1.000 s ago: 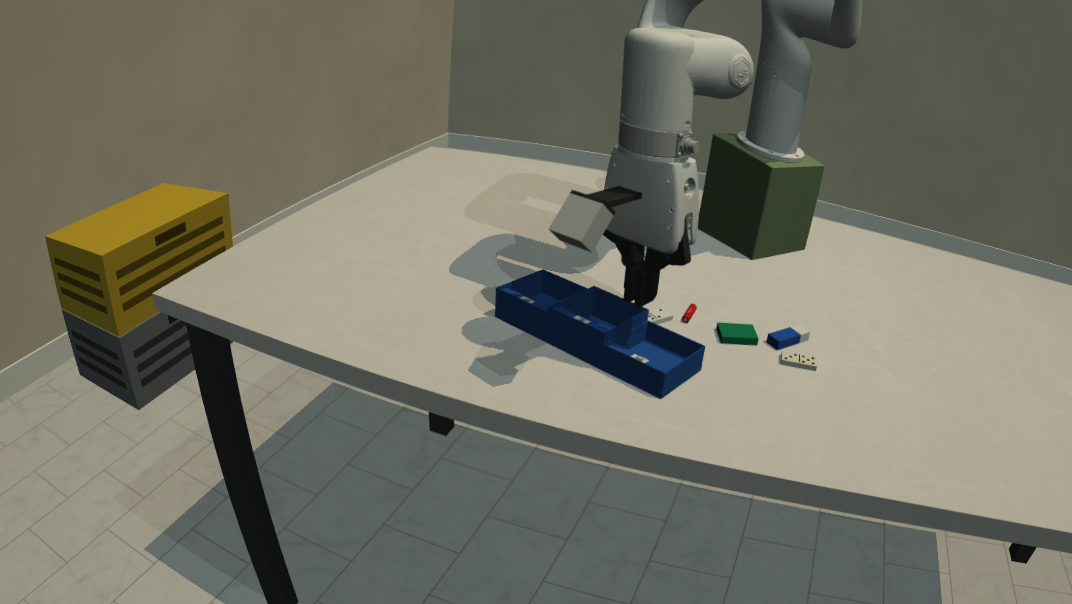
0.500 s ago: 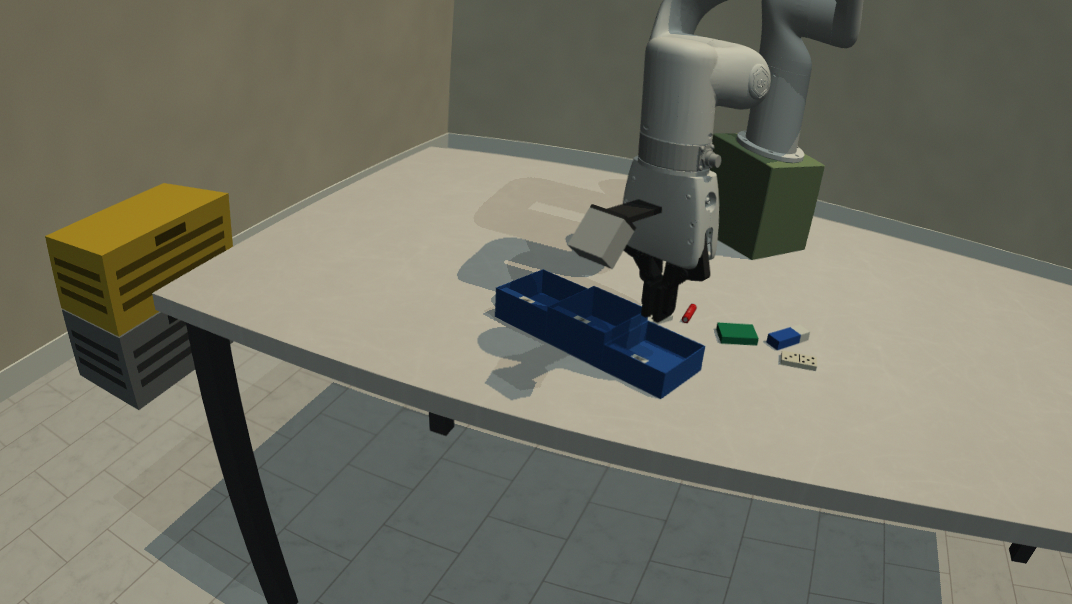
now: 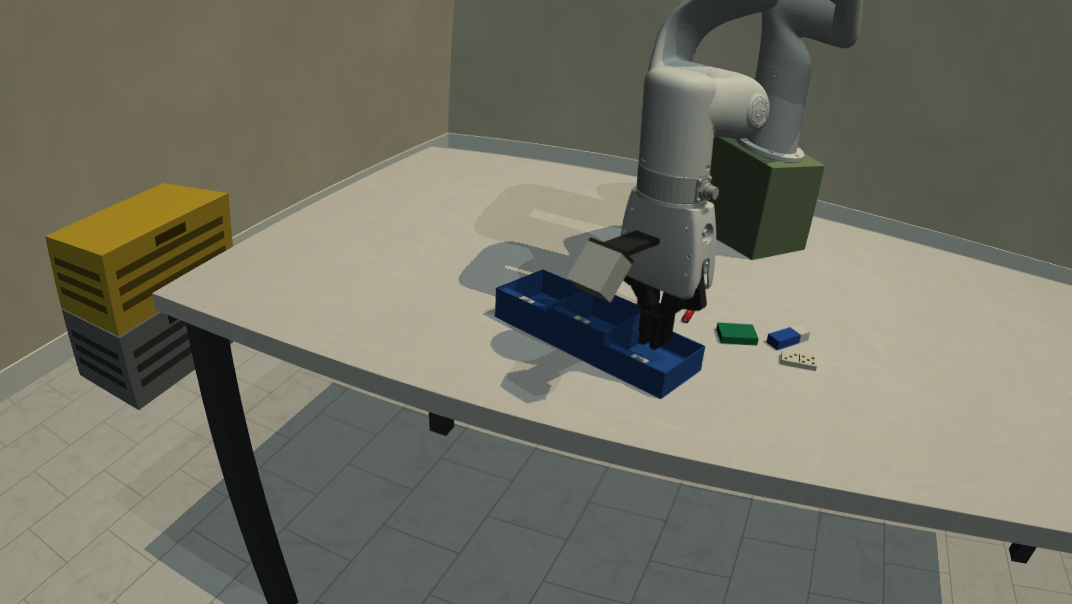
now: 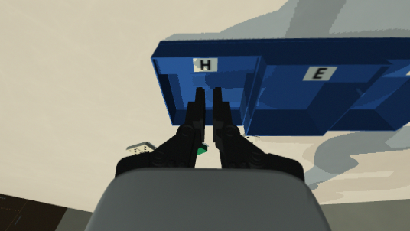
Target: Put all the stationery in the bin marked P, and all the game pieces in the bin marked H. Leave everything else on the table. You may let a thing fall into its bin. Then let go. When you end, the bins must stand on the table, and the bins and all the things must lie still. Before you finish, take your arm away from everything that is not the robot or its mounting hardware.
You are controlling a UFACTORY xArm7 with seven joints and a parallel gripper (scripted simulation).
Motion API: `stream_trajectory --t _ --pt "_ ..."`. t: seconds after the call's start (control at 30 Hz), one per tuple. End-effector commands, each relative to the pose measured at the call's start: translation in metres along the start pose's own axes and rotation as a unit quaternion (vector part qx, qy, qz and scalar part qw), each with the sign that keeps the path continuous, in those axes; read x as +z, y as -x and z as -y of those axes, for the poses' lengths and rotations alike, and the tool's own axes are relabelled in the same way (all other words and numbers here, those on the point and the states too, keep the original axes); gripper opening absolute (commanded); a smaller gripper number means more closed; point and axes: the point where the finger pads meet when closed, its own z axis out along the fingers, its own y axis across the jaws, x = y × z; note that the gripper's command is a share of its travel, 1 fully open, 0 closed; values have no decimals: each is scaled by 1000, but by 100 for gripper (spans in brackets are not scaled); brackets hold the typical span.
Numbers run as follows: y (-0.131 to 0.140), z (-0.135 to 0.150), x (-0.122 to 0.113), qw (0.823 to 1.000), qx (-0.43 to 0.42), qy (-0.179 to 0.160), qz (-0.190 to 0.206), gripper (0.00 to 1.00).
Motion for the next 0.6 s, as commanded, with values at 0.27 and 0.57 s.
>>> stream_trajectory --t 0.27,0.57 --pt "-3 0 18 1000 0 0 -2 7" --pt "-3 0 18 1000 0 0 -2 7"
